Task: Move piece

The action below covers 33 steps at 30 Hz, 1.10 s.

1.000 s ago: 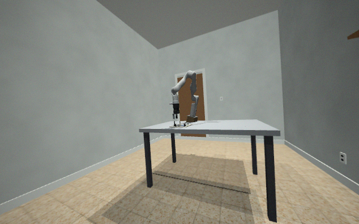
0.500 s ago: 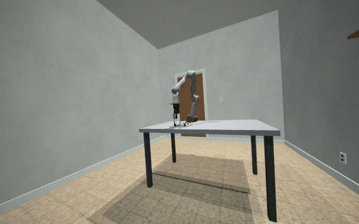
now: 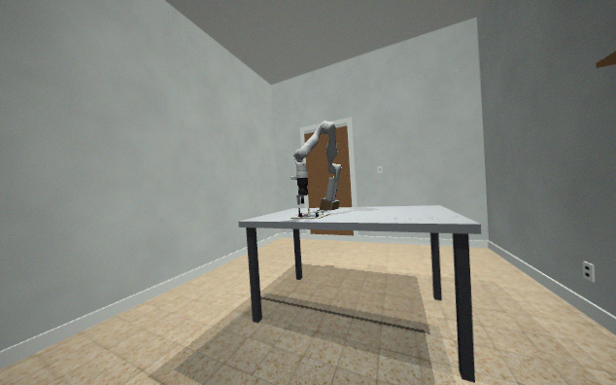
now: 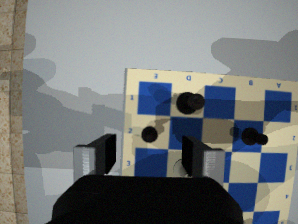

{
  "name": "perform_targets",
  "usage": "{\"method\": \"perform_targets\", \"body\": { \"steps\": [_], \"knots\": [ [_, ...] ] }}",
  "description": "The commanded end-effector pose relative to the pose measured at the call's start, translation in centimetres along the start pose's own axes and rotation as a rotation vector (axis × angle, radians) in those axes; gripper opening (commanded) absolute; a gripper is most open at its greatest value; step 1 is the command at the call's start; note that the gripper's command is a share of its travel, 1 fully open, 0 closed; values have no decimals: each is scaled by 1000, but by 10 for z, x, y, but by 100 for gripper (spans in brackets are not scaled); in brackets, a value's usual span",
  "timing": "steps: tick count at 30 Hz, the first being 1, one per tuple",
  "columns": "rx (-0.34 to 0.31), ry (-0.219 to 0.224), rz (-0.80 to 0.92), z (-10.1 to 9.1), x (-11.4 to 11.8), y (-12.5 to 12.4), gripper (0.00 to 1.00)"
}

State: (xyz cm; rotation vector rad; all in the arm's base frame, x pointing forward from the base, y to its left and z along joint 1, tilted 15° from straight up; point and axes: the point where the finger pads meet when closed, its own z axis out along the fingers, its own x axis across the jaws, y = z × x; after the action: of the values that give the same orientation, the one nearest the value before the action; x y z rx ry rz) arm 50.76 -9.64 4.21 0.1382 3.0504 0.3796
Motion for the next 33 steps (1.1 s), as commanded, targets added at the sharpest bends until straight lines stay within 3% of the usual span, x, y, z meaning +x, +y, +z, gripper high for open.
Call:
{"method": "perform_targets", "body": {
  "steps": [1, 2, 33],
  "knots": [
    [0, -2, 0, -1, -1, 0, 100],
    [0, -2, 0, -1, -1, 0, 68],
    [0, -2, 0, -1, -1, 0, 68]
  ]
}}
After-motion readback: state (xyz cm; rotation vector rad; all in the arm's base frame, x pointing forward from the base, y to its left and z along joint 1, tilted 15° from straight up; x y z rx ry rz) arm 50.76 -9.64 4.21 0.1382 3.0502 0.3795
